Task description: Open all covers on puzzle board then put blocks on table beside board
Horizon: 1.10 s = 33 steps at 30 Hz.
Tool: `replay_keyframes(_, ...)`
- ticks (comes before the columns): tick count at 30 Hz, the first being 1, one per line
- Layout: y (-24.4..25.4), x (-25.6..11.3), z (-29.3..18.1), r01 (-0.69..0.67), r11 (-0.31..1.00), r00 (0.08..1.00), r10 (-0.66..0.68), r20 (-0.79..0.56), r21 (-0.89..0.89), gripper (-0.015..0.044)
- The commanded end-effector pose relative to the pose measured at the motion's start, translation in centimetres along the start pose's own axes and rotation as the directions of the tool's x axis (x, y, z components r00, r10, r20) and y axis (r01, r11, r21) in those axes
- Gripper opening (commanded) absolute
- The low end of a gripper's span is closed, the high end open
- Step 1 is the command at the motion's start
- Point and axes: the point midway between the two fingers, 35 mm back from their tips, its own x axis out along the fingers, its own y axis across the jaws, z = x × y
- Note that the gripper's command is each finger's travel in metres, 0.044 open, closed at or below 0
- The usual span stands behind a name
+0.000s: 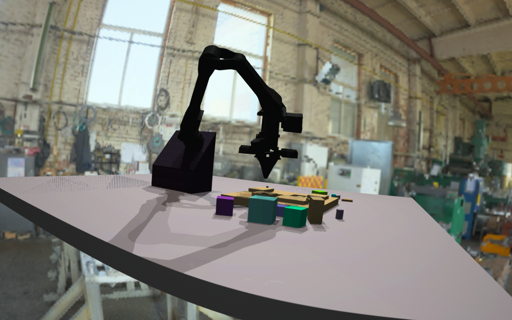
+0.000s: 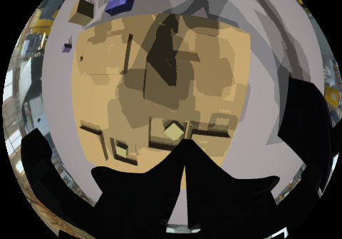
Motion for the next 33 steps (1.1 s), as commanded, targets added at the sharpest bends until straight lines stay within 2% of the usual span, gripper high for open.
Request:
replay_keyframes(1,-2.0,-0.3,-1.1,0.000,1.000,1.000,0.000,-0.007,0.001,0.0000)
replay_keyframes(11,-7.1,-0.8,-2.8,-0.002,1.000,1.000,0.002,-0.004,0.009,0.0000)
replay_keyframes(33,-7.2,-0.9,-2.8,-0.002,1.000,1.000,0.002,-0.004,0.009,0.0000)
